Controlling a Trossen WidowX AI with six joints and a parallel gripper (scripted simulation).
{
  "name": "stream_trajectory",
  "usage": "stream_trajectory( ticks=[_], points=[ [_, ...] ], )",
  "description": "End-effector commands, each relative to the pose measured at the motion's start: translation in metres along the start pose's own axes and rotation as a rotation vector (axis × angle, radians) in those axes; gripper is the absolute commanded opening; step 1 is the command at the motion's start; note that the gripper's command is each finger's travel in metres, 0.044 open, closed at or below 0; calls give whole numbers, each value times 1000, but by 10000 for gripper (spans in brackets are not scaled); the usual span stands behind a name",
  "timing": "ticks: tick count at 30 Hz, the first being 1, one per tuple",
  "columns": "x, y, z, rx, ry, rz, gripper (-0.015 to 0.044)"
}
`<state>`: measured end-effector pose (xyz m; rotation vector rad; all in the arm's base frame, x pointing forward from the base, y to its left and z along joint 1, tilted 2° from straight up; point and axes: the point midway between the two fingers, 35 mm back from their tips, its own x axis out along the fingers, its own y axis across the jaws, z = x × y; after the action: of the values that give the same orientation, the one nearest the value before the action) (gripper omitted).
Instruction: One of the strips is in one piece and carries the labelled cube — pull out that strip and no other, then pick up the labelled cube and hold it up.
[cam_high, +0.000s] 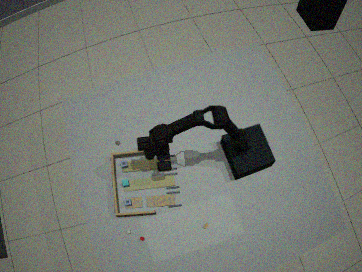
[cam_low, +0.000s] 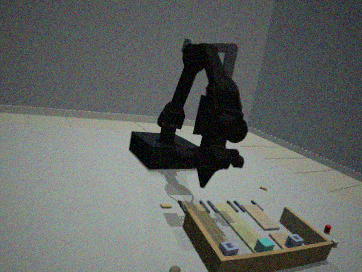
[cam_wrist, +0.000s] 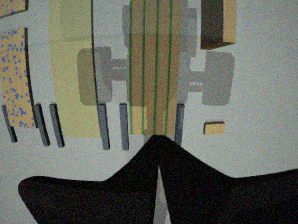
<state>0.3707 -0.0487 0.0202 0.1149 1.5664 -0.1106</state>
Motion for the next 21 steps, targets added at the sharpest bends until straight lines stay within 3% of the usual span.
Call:
stream_trajectory(
  ticks=[1, 21],
  points=[
    [8, -2, 0, -3, 12, -6, 0],
    [41, -1, 0, -3, 12, -6, 0]
  ],
)
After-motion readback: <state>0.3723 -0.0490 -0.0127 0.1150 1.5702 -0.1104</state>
